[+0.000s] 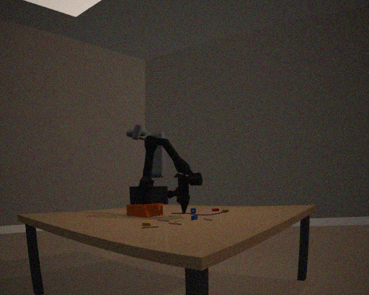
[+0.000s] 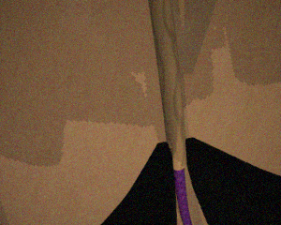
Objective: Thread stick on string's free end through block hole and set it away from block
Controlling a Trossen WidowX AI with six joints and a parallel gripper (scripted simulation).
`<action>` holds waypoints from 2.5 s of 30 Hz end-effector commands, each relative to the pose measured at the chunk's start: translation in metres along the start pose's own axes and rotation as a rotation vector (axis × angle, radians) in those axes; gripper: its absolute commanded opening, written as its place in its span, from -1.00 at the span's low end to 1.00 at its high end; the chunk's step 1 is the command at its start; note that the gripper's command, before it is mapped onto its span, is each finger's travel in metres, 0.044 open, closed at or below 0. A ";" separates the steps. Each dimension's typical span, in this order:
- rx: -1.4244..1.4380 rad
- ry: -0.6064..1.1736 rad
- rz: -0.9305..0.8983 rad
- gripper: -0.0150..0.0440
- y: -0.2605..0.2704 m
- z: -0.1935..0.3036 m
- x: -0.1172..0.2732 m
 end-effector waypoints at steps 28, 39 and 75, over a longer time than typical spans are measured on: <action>0.003 0.010 -0.007 -0.49 0.000 0.001 0.043; -0.001 -0.022 0.008 -0.49 0.000 0.007 0.046; -0.002 -0.154 0.045 -0.49 -0.005 0.047 0.083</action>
Point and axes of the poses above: the point midway between the two fingers, 35 mm back from their tips, its own x axis back along the fingers, its own y axis across the jaws, z = x × y, the point moved 6 cm from there along x, back along the fingers, and after that the axes turned 12 degrees about x, right-handed, at the moved point
